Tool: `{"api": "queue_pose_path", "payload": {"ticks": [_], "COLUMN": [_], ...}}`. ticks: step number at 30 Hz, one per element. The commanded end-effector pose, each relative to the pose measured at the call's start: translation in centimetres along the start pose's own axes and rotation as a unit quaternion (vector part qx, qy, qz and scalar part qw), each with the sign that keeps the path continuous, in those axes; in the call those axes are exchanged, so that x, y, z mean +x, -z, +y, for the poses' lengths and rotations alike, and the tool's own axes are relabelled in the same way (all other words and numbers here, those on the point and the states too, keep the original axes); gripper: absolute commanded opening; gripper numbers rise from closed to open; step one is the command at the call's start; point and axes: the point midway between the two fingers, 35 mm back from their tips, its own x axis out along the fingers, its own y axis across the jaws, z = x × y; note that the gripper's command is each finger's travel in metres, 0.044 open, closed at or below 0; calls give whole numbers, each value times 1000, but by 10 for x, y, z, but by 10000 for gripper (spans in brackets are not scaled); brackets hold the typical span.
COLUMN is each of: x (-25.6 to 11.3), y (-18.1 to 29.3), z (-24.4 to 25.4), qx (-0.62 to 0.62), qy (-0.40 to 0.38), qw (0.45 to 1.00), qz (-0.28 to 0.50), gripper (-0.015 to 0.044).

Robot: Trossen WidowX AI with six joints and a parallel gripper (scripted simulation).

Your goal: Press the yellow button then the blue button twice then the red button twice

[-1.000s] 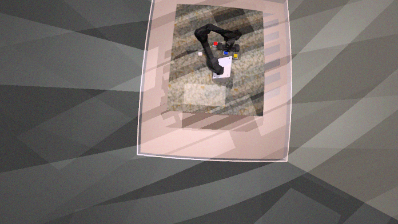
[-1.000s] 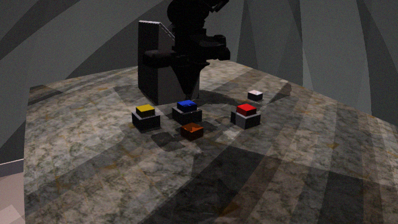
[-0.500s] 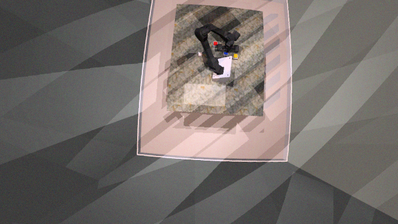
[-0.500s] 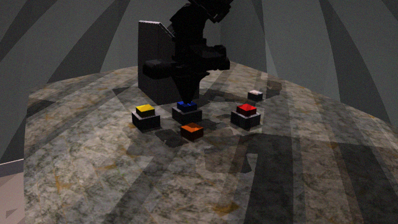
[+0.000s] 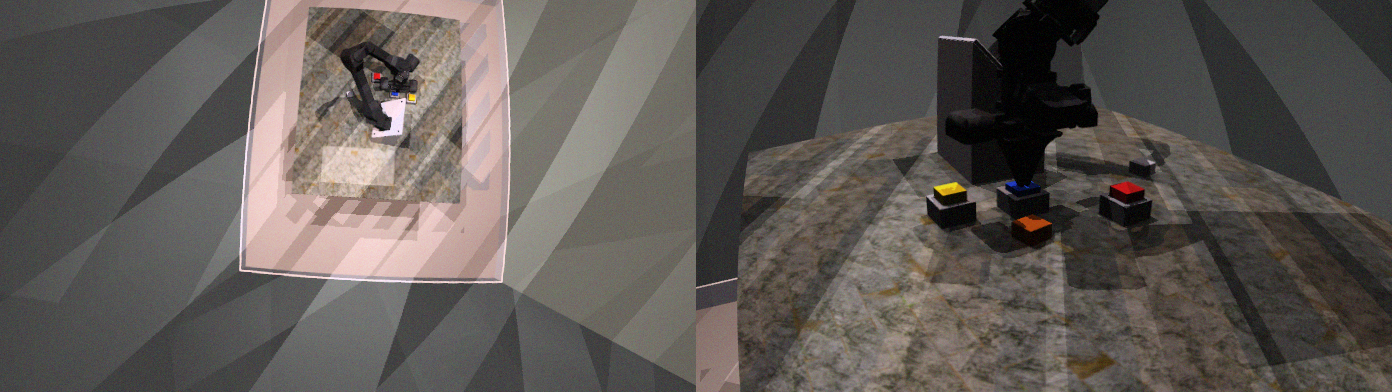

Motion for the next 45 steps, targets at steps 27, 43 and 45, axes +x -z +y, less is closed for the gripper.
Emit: {"api": "queue_pose_path", "payload": {"ticks": [27,43,45], "x": [-94,-91,-70], "y": [1,-83,-85], "z": [-1,100,100], "qx": [4,3,3], "qy": [-1,-3,-3], "qw": [1000,1000,1000], "qz": [3,1,1], "gripper": [20,20,20]}}
